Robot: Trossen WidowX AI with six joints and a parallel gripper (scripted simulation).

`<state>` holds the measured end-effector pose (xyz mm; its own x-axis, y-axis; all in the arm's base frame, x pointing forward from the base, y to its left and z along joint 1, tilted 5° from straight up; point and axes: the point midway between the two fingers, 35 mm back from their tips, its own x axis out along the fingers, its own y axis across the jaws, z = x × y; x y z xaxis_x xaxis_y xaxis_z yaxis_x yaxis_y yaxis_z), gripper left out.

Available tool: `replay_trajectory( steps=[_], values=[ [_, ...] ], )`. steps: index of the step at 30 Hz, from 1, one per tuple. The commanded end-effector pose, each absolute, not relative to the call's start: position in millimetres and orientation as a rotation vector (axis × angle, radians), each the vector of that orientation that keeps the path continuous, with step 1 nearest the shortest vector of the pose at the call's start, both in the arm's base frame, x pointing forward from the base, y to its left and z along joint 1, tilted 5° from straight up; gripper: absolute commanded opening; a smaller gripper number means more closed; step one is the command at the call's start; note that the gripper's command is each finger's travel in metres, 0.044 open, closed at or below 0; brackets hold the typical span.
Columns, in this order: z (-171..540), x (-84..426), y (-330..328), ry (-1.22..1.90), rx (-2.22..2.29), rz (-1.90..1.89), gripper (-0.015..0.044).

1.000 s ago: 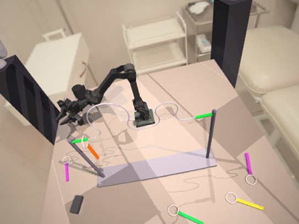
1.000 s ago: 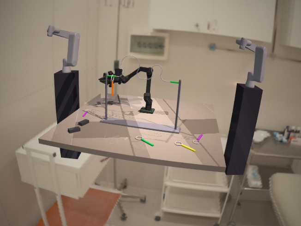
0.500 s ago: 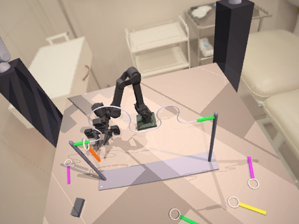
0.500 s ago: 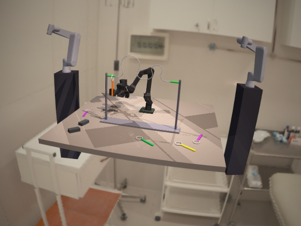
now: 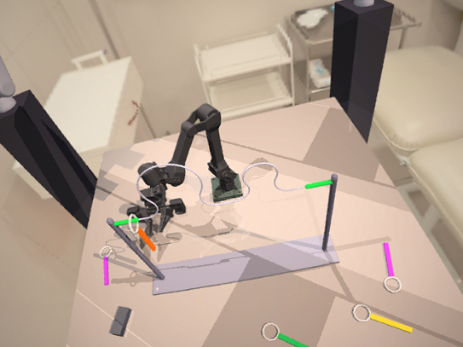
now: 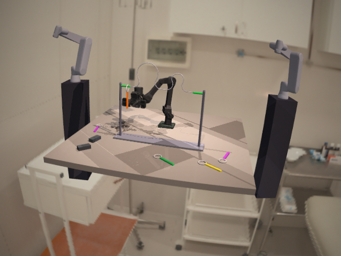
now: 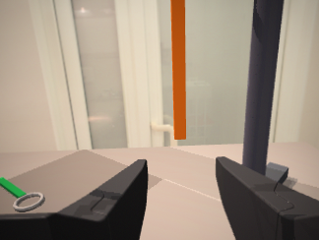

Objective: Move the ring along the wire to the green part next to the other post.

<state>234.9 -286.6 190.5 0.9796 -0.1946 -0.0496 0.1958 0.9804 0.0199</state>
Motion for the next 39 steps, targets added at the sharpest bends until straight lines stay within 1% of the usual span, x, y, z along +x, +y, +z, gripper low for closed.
replay_trajectory(
  steps=[1,39],
  values=[
    [203,246,-290,0.043,0.036,-0.204,0.0160],
    [203,298,-303,0.039,0.035,-0.204,0.0160]
  ],
)
